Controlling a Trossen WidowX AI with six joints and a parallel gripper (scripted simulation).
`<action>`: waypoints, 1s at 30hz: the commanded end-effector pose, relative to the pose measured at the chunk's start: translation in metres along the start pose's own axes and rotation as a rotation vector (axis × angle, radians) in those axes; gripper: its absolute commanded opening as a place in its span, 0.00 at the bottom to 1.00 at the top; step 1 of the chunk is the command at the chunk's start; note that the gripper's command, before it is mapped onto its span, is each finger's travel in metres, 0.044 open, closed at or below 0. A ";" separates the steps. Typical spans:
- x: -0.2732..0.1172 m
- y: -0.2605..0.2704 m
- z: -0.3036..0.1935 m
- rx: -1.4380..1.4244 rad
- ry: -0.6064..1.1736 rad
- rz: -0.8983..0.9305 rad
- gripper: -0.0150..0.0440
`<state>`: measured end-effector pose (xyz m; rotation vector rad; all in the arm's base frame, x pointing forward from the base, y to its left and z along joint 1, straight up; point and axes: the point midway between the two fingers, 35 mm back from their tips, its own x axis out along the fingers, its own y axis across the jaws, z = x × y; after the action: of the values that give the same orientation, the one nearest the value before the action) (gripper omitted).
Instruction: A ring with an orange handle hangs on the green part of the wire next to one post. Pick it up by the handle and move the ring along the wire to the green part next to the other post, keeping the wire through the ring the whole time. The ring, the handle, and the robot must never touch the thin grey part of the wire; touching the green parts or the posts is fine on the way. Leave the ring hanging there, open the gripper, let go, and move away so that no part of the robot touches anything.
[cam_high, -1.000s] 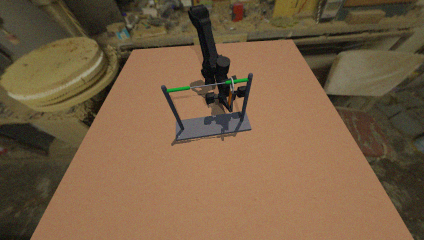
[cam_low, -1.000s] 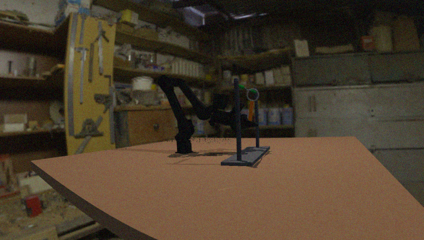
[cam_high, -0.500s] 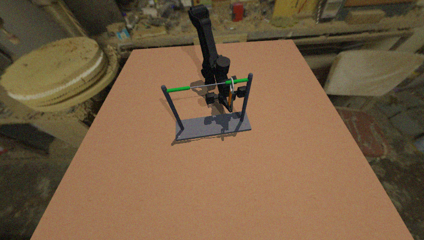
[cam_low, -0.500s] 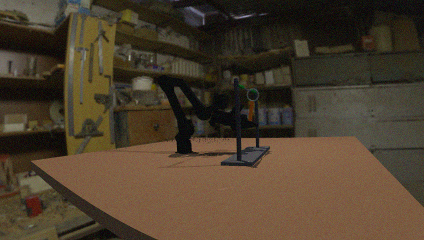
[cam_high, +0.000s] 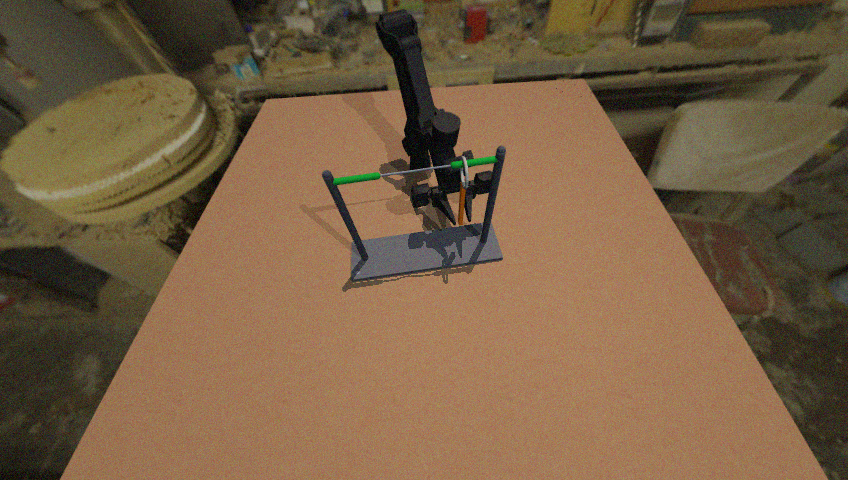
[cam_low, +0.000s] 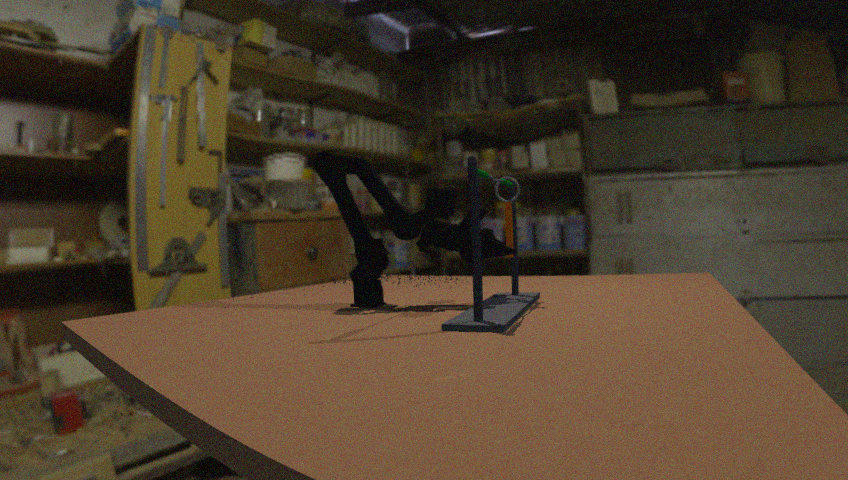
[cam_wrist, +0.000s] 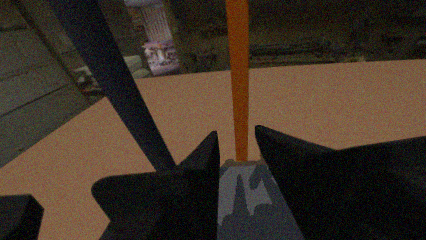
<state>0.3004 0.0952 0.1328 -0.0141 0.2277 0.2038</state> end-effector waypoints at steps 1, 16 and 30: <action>-0.006 0.000 0.002 0.003 -0.005 -0.003 0.53; -0.031 0.000 0.003 0.006 -0.004 -0.005 0.53; -0.047 -0.001 0.001 0.008 -0.003 -0.006 0.53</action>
<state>0.2573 0.0860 0.1443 -0.0117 0.2252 0.2002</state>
